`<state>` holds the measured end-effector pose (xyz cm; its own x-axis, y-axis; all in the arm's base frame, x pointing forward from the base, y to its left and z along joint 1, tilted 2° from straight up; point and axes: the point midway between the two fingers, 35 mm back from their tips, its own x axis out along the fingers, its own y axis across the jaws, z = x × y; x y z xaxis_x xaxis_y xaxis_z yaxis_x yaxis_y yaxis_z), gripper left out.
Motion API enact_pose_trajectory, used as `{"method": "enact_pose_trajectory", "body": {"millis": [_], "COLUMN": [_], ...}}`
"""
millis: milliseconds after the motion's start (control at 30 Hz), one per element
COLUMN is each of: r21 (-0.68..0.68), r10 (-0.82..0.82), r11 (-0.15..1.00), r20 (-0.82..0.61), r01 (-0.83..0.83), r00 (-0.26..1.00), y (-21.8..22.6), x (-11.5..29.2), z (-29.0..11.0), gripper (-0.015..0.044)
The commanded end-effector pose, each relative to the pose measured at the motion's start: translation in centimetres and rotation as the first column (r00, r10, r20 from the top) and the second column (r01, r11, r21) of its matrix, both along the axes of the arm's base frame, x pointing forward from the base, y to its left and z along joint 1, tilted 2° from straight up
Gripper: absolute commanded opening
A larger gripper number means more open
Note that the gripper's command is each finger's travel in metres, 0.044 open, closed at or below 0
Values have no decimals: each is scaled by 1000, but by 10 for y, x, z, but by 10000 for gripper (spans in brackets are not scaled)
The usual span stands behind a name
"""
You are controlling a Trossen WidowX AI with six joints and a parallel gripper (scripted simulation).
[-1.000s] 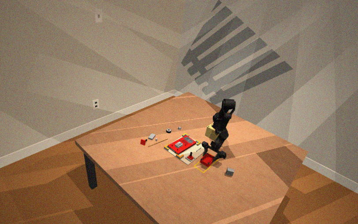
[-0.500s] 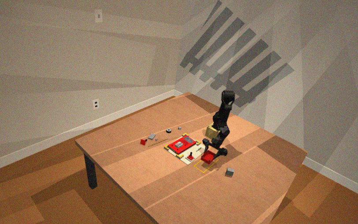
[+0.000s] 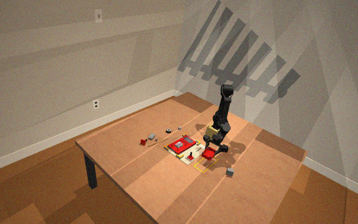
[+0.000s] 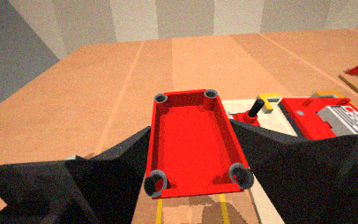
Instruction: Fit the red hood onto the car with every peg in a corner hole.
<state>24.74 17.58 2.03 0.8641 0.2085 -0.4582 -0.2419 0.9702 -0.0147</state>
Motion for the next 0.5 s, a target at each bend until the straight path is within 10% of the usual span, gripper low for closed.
{"method": "enact_pose_trajectory", "body": {"millis": [0, 467], "r21": [-20, -365], "r10": [3, 198], "r11": [1000, 915], "r20": [-2, 45], "r01": [-3, -169], "r00": [1000, 979], "y": [-2, 0], "x": [-1, 0], "z": [0, -2], "gripper": [0, 0]}}
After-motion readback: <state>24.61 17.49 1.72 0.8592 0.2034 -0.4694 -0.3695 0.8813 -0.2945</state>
